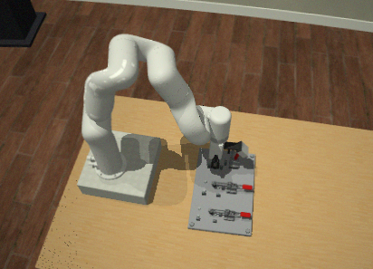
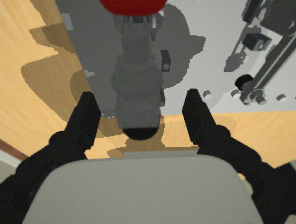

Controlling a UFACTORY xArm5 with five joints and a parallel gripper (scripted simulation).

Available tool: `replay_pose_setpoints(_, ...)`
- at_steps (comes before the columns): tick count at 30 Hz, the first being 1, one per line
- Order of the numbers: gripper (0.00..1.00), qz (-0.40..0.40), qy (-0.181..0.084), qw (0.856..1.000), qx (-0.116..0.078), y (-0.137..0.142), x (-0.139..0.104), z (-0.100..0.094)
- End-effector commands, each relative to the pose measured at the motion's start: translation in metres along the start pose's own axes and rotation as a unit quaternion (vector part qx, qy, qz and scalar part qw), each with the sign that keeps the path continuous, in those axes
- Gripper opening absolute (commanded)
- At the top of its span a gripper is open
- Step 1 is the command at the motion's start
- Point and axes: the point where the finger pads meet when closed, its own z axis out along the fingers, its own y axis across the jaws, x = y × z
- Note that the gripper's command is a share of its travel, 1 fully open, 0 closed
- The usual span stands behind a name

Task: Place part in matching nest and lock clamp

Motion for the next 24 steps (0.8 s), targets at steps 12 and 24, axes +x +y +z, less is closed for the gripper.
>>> replay_pose_setpoints(12,1.00,0.000,0.001,1.000,0.000,0.000,0.001,-0.036)
replay_pose_setpoints(24,1.00,0.000,0.001,1.000,0.000,0.000,0.001,-0.036)
